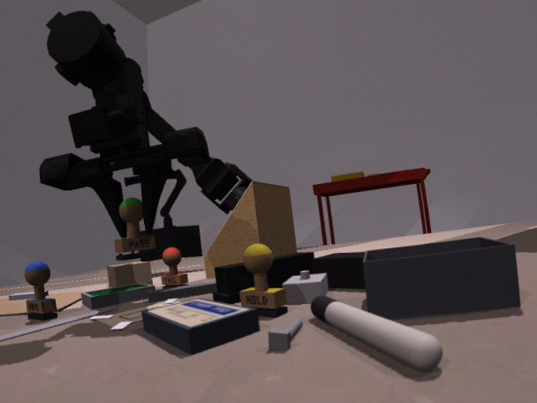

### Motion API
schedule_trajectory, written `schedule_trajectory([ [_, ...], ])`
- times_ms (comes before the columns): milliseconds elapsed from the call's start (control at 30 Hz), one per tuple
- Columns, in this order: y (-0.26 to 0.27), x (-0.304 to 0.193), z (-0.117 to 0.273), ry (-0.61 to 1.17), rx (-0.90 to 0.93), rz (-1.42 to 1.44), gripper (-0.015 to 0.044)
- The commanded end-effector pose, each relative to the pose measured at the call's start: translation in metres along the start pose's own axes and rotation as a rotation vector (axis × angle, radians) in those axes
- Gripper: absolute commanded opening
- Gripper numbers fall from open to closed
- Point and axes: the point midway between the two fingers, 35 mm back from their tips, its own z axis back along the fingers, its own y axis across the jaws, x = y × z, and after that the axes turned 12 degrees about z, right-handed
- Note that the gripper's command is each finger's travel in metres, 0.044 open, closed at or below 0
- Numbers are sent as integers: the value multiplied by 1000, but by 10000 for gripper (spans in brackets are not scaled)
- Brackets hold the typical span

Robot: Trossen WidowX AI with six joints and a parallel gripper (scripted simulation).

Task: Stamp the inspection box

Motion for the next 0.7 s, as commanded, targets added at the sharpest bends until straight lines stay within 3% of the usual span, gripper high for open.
schedule_trajectory([
  [0, 0, 0, -2, -2, 0, 4, 0],
  [667, -1, 0, -15, -2, 1, 5, 0],
])
